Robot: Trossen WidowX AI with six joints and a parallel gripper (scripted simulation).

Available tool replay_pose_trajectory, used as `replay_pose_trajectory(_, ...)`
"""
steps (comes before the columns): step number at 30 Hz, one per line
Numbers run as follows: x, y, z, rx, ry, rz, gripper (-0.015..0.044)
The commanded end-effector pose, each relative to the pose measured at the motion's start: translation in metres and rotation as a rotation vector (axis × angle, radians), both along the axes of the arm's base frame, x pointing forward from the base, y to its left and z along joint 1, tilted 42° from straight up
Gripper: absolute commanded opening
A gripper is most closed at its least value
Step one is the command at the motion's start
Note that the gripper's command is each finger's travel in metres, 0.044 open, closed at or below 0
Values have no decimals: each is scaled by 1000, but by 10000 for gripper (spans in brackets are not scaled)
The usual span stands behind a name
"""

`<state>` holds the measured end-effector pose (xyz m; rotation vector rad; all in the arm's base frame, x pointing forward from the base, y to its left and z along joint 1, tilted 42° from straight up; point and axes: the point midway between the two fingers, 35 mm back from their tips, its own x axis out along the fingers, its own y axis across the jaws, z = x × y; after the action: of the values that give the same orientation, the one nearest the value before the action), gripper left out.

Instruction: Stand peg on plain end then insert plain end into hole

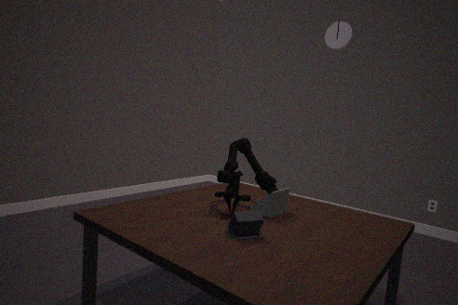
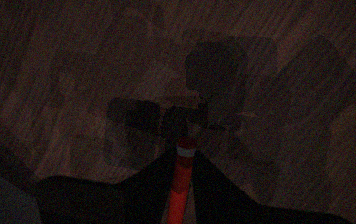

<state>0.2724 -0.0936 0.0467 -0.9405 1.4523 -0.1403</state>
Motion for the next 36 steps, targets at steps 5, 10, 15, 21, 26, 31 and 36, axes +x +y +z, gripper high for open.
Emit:
replay_pose_trajectory(5, -4, 2, 3, 34, -41, 46, 49)
replay_pose_trajectory(10, -6, 3, 5, 54, -69, 73, 49)
replay_pose_trajectory(15, -8, 3, 8, 73, -97, 99, 49)
replay_pose_trajectory(21, -11, 4, 11, 96, -131, 131, 49)
replay_pose_trajectory(26, -13, 5, 13, 116, -159, 158, 49)
replay_pose_trajectory(31, -16, 5, 15, 135, -187, 185, 49)
replay_pose_trajectory(36, -18, 5, 18, 155, -215, 212, 49)
